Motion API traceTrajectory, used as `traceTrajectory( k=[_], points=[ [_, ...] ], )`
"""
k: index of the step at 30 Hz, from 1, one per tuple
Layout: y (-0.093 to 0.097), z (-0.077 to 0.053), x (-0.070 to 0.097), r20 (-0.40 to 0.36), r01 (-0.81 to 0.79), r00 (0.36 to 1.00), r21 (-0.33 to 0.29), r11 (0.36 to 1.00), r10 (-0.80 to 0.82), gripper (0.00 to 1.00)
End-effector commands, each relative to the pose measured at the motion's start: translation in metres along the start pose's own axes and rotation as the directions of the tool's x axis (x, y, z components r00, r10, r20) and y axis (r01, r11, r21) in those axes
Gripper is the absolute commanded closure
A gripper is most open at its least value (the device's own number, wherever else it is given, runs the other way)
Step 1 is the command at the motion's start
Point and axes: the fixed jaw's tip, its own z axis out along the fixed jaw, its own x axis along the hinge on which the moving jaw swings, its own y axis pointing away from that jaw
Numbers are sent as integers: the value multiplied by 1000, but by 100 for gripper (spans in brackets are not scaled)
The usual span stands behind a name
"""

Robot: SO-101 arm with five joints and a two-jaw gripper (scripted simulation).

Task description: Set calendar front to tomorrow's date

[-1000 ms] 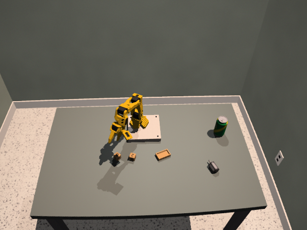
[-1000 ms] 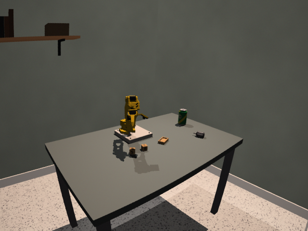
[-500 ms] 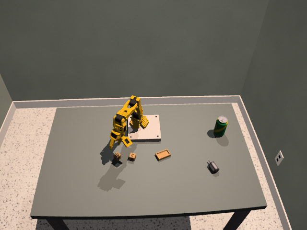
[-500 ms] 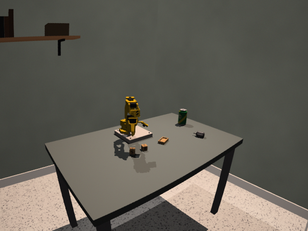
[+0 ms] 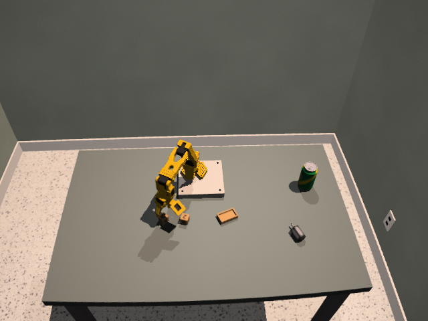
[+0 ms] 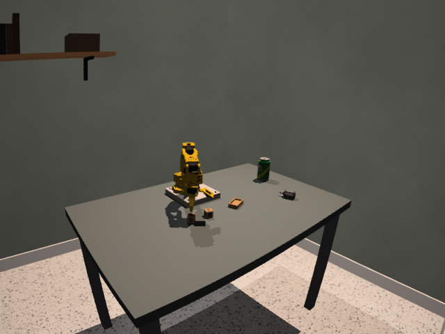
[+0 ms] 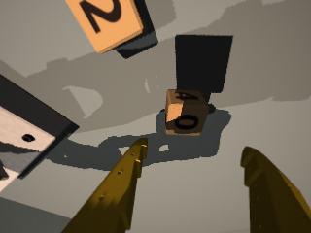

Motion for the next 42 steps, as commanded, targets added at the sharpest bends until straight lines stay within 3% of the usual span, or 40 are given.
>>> traceTrajectory(
  k=[1, 26, 42],
  points=[
    [0, 3, 1, 0, 1, 1000, -8, 1000, -1, 65],
    [-1, 8, 4, 1, -4, 1000, -4, 1000, 4, 65],
    [-2, 25, 4, 1, -4, 1000, -4, 1000, 4, 65]
  ],
)
